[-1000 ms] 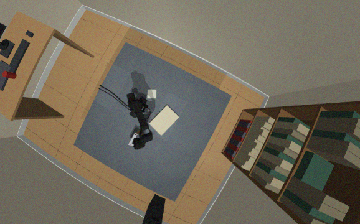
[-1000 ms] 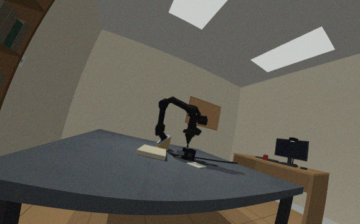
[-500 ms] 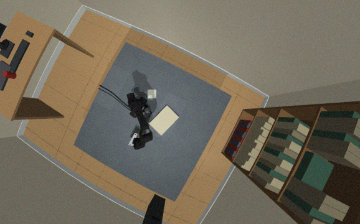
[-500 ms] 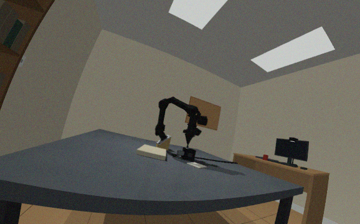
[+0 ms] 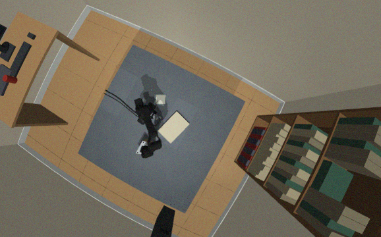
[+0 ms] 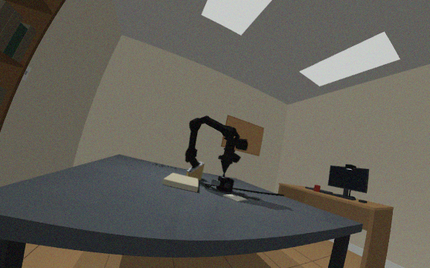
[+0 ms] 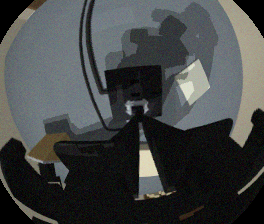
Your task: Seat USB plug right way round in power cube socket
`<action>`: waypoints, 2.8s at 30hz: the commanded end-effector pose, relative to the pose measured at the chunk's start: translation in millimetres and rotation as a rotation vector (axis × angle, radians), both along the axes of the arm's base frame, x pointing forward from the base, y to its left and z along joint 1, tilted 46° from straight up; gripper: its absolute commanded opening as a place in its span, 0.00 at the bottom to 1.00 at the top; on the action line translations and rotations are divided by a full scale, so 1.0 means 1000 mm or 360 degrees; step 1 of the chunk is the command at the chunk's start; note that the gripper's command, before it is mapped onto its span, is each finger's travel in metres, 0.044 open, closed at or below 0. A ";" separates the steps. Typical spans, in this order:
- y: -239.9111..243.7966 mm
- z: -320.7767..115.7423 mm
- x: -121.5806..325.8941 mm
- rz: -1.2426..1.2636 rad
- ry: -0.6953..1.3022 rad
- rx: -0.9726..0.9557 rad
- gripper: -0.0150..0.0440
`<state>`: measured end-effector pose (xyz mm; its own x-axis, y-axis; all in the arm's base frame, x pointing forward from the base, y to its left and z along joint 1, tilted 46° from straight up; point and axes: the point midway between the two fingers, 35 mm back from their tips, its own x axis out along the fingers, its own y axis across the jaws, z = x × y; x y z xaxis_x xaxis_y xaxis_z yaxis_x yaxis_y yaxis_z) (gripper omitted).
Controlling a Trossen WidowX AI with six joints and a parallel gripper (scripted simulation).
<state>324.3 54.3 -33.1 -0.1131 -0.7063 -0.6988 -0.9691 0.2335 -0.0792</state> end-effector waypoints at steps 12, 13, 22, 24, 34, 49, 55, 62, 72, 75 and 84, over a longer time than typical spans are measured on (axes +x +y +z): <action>-0.003 -0.002 0.000 0.0004 0.0003 -0.0005 0.25; -0.003 -0.002 0.000 0.0004 0.0003 -0.0005 0.25; -0.003 -0.003 0.000 0.0004 0.0003 -0.0006 0.25; -0.004 -0.003 0.000 0.0004 0.0003 -0.0006 0.25; -0.004 -0.004 -0.001 0.0004 0.0003 -0.0006 0.25; -0.005 -0.004 -0.001 0.0004 0.0003 -0.0006 0.25; -0.005 -0.004 -0.001 0.0004 0.0003 -0.0006 0.25; -0.005 -0.004 -0.001 0.0004 0.0003 -0.0006 0.25; -0.002 -0.003 0.000 0.0011 -0.0004 -0.0001 0.42; -0.002 -0.003 0.000 0.0011 -0.0004 -0.0001 0.42; -0.002 -0.003 0.000 0.0011 -0.0004 -0.0001 0.42</action>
<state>324.5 52.6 -35.9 -0.1059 -0.7076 -0.6987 -0.9705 0.2264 -0.0822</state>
